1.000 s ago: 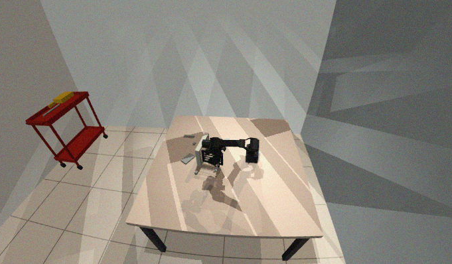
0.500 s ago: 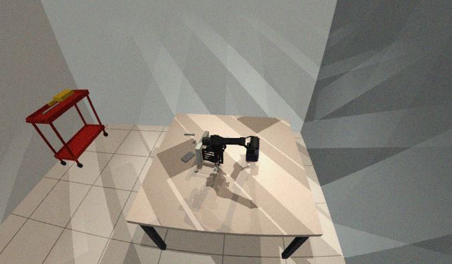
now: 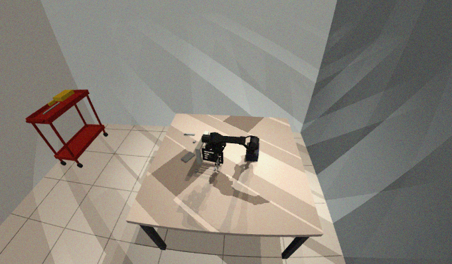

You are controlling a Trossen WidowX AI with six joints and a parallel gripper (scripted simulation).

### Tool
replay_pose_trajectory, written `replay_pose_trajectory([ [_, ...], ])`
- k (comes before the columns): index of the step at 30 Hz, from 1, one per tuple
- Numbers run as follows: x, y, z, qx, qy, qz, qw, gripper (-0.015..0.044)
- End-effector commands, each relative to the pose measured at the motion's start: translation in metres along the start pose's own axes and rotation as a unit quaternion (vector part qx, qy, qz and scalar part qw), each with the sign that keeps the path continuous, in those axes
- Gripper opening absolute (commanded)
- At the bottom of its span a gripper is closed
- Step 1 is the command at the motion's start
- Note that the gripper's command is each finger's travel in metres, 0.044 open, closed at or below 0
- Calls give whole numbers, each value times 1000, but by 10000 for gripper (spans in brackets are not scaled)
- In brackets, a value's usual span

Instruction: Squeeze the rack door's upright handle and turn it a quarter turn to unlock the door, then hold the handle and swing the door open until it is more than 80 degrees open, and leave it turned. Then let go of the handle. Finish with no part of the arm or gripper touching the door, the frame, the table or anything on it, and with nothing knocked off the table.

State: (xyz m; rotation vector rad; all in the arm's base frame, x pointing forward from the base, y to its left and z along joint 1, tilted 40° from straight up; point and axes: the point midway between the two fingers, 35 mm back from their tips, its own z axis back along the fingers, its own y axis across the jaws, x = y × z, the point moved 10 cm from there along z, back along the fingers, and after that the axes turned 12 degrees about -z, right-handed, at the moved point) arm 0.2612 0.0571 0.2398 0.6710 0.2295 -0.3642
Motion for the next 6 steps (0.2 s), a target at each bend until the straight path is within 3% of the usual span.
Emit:
replay_pose_trajectory([
  [1, 1, 0, 7, -1, -2, 2, 1000, 281],
  [6, 0, 0, 14, -1, -2, 2, 1000, 281],
])
